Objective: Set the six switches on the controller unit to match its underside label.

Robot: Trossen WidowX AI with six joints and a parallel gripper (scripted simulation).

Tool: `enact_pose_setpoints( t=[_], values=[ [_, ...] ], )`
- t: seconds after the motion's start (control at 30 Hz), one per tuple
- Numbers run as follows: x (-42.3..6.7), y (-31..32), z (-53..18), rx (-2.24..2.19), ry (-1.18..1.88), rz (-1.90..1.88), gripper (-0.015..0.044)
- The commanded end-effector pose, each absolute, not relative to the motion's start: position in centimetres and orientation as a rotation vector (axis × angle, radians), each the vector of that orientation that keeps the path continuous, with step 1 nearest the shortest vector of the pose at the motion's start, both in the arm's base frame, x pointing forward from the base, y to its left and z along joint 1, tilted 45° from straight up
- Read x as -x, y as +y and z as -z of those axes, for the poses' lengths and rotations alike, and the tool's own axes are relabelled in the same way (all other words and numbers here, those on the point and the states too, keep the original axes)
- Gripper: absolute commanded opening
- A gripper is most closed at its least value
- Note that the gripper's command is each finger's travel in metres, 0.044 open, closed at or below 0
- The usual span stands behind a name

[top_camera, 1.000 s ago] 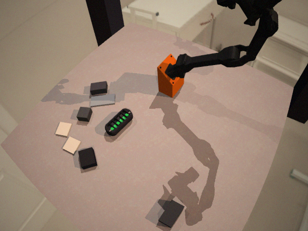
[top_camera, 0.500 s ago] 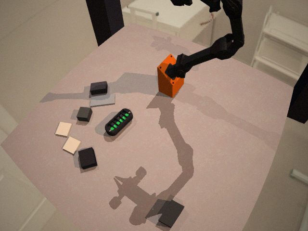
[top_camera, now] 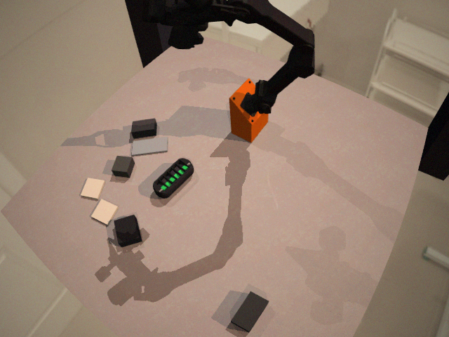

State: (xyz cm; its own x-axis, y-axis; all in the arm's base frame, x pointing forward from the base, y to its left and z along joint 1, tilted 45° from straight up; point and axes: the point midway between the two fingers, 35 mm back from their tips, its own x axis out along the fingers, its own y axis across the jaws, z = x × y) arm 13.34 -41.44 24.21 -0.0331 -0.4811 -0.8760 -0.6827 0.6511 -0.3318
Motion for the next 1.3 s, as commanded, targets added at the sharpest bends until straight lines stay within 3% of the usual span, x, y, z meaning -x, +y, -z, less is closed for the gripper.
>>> enact_pose_setpoints(
  t=[0.0, 0.37, 0.77, 0.97, 1.27],
  values=[
    [-16.8, -40.6, -17.7, 0.79, 1.56, -0.285, 0.0],
    [-23.4, -33.9, -3.1, 0.238, 1.349, -0.451, 0.0],
    [-26.0, -20.0, 9.5, -0.609, 1.276, -0.579, 0.0],
    [-25.4, -13.5, 12.9, -1.021, 1.299, -0.587, 0.0],
    [-25.4, -13.3, 12.9, -1.031, 1.3, -0.587, 0.0]
  ],
)
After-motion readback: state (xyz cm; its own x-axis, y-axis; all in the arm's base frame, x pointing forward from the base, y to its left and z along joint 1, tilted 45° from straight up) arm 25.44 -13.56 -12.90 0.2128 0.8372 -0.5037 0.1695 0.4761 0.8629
